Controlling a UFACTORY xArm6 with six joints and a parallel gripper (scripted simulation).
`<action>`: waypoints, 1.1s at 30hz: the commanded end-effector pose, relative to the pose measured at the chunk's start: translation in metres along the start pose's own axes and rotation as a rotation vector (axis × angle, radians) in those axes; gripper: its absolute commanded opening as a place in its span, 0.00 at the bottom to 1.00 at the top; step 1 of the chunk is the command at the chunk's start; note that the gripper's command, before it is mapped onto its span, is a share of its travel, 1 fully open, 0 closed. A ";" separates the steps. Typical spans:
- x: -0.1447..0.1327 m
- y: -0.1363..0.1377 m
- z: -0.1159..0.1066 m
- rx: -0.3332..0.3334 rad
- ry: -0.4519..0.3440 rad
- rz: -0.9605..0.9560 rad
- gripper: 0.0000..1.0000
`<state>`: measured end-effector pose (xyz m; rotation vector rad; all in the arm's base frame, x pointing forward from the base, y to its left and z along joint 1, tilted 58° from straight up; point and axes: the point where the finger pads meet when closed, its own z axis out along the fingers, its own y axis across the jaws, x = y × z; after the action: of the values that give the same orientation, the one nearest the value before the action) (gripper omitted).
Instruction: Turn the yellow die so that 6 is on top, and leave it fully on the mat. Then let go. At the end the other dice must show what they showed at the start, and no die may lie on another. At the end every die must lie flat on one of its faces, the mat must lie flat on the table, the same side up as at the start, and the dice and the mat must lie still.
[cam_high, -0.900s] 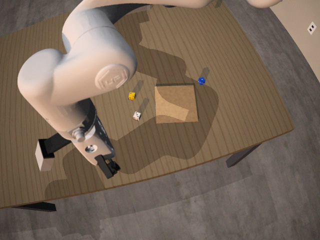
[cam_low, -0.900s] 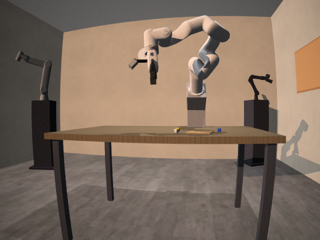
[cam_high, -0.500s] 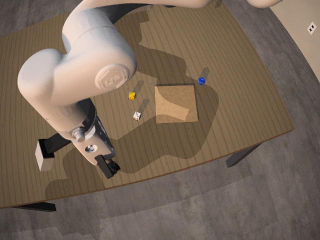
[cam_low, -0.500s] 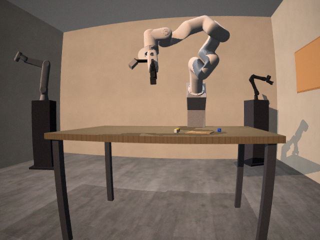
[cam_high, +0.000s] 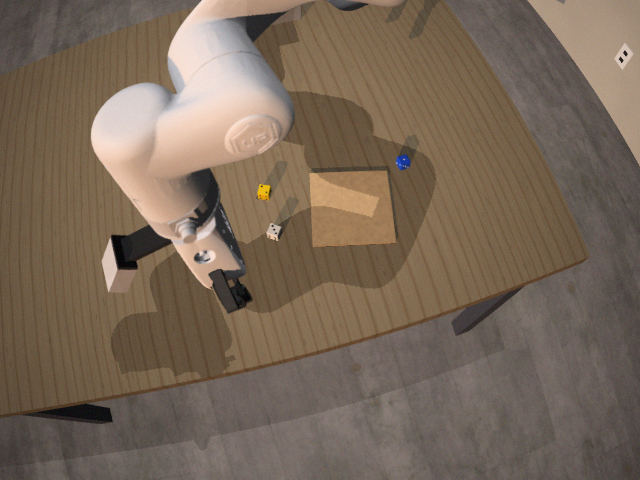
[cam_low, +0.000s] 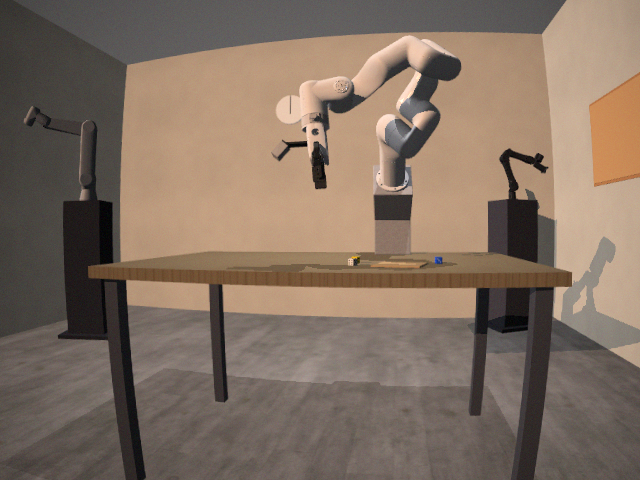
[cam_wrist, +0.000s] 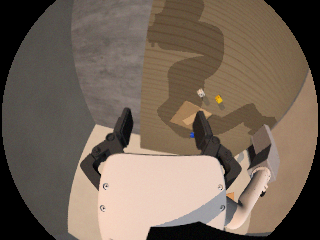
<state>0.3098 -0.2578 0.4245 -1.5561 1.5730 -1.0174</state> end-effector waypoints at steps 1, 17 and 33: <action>-0.017 0.034 0.026 -0.010 0.039 0.053 1.00; -0.058 0.129 0.062 -0.094 0.081 0.135 1.00; -0.058 0.129 0.066 -0.094 0.081 0.135 1.00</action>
<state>0.3095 -0.2066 0.2773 -1.4649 1.7801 -0.9529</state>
